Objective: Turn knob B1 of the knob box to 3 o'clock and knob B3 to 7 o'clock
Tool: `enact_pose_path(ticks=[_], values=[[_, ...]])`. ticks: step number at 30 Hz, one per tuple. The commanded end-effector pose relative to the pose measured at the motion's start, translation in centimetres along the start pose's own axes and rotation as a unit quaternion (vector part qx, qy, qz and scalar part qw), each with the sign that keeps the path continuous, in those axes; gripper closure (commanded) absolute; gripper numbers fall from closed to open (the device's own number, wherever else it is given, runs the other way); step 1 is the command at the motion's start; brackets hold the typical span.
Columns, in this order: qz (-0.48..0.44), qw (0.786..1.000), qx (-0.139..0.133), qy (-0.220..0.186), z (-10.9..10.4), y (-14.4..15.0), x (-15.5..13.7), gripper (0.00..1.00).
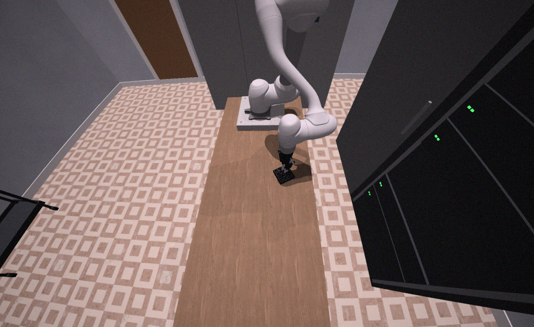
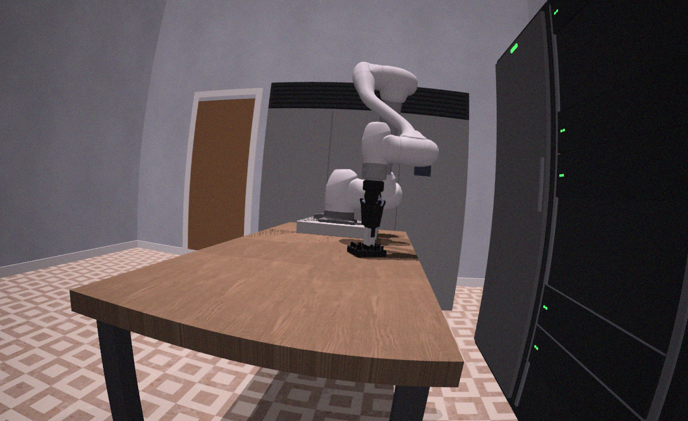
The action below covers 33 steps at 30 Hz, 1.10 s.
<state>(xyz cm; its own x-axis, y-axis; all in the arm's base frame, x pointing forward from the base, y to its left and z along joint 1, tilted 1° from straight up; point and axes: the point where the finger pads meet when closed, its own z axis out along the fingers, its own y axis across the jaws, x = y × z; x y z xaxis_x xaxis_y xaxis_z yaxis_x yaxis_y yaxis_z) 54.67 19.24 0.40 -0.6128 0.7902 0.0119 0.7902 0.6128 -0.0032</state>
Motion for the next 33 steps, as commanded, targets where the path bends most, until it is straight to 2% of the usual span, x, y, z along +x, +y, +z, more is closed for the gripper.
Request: enact_pose_path(ticks=[1,24,33], values=[[0.0,1.0,0.0,0.0,0.0,0.0,0.0,0.88],[0.0,1.0,0.0,0.0,-0.6,0.0,0.0,0.88],[0.0,1.0,0.0,0.0,-3.0,0.0,0.0,0.88]])
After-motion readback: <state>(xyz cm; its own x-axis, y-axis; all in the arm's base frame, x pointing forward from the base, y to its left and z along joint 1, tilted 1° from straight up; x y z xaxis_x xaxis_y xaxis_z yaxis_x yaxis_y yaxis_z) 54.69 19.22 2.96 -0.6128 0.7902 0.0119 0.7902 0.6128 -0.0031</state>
